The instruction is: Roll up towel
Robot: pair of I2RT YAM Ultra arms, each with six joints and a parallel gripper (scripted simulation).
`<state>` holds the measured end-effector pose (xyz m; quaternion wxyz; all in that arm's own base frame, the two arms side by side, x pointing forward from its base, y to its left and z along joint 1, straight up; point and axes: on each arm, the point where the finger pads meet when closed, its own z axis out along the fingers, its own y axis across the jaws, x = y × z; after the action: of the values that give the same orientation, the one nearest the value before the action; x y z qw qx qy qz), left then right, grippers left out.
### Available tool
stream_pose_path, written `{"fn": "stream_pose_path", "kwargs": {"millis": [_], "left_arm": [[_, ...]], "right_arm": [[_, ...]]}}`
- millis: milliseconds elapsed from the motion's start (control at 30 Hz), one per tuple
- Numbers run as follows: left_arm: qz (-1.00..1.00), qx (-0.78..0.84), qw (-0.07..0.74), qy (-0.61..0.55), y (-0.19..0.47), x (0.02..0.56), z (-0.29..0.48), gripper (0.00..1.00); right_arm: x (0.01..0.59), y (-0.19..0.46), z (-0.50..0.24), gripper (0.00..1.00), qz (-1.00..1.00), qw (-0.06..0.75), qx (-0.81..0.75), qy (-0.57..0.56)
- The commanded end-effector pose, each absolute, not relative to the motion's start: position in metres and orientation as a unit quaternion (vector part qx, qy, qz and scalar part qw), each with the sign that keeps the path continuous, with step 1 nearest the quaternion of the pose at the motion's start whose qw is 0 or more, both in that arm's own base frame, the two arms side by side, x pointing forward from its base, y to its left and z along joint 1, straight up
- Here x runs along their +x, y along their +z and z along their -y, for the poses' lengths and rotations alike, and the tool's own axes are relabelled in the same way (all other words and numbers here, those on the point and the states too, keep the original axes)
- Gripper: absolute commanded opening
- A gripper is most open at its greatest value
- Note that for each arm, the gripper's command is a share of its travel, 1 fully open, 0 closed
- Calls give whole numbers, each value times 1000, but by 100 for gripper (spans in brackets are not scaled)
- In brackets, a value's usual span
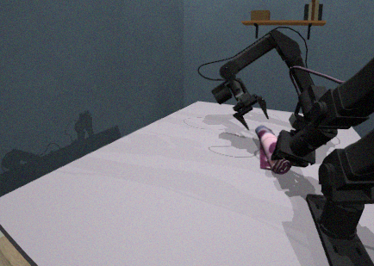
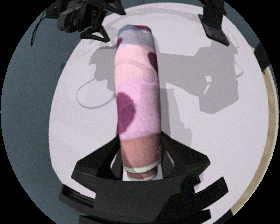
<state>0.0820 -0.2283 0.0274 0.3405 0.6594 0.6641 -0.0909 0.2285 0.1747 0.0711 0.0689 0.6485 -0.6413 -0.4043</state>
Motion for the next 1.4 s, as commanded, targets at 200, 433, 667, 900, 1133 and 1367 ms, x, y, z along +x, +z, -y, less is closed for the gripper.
{"fn": "stream_pose_path", "kwargs": {"millis": [200,433,667,900,1133,1367], "left_arm": [[-679,643,326,-143,43,85,242,45],[-702,625,274,-205,45,85,242,45],[-724,596,208,-278,47,85,242,45],[-735,570,157,-331,49,85,242,45],[-743,531,89,-397,51,85,242,45],[-744,505,48,-435,52,85,242,45]], "right_arm": [[234,82,-174,85,603,131,650,-444],[234,82,-174,85,603,131,650,-444],[234,82,-174,85,603,131,650,-444],[234,82,-174,85,603,131,650,-444],[234,82,-174,85,603,131,650,-444],[234,82,-174,85,603,131,650,-444]]}}
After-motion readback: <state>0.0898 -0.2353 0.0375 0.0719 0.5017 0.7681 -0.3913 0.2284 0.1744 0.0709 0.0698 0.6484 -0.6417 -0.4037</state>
